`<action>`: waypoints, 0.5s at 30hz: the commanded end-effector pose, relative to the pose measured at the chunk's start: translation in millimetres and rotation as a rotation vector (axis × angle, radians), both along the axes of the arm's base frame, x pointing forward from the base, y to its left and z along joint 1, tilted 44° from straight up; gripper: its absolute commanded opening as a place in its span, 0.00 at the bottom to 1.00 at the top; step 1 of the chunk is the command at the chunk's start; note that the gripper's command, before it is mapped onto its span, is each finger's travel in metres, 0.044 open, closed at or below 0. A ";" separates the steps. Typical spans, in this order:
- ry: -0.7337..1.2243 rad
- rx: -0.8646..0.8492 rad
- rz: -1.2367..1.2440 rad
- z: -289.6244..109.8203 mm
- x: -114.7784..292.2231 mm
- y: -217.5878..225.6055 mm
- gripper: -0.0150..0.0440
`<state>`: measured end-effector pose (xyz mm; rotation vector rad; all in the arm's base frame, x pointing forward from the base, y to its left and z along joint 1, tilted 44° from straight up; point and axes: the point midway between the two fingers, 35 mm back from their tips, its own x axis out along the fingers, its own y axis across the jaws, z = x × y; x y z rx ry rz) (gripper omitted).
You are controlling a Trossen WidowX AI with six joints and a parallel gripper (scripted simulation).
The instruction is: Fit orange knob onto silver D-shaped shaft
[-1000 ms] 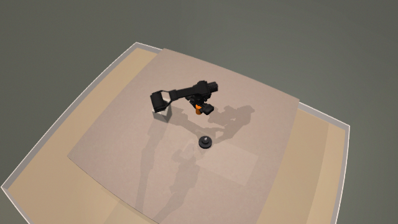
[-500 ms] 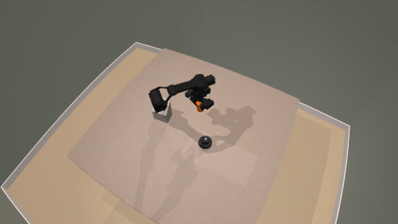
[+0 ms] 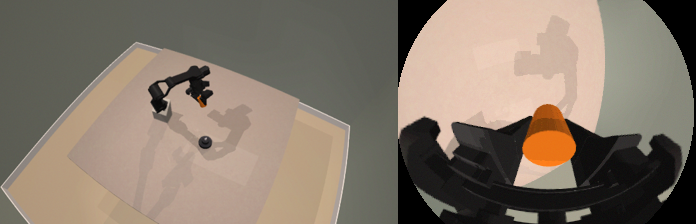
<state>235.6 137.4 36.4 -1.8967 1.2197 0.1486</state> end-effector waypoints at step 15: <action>-0.288 -0.126 0.255 14.9 0.4 42.5 0.25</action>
